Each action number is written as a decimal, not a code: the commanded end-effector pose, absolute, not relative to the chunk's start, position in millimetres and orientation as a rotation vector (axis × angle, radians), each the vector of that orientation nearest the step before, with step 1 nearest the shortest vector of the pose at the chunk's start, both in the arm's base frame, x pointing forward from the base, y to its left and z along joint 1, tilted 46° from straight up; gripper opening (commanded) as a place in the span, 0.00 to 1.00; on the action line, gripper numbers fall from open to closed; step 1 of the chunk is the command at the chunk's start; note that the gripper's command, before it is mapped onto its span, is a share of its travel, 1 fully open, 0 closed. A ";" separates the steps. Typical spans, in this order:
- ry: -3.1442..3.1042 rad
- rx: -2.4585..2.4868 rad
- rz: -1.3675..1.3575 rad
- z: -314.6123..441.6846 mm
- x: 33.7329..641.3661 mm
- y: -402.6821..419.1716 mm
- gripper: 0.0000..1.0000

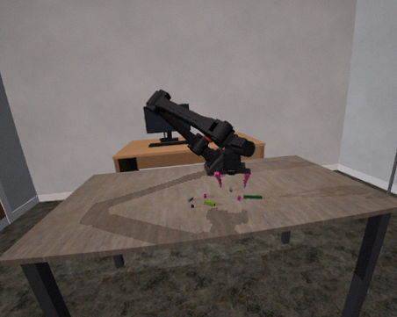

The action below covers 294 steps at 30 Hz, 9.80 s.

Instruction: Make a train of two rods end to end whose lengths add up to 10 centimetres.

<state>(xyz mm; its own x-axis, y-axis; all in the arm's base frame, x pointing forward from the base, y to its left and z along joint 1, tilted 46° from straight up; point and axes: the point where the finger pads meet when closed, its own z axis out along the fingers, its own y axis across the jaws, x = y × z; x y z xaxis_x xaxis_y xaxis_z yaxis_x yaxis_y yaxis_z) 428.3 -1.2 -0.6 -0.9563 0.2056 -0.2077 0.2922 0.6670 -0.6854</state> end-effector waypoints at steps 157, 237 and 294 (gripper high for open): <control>2.836 -1.823 -1.190 -60.5 401.4 -8.4 0.34; 2.831 -1.826 -1.191 -68.9 401.1 -14.9 0.34; 2.821 -1.785 -1.193 -55.2 401.9 -17.0 0.34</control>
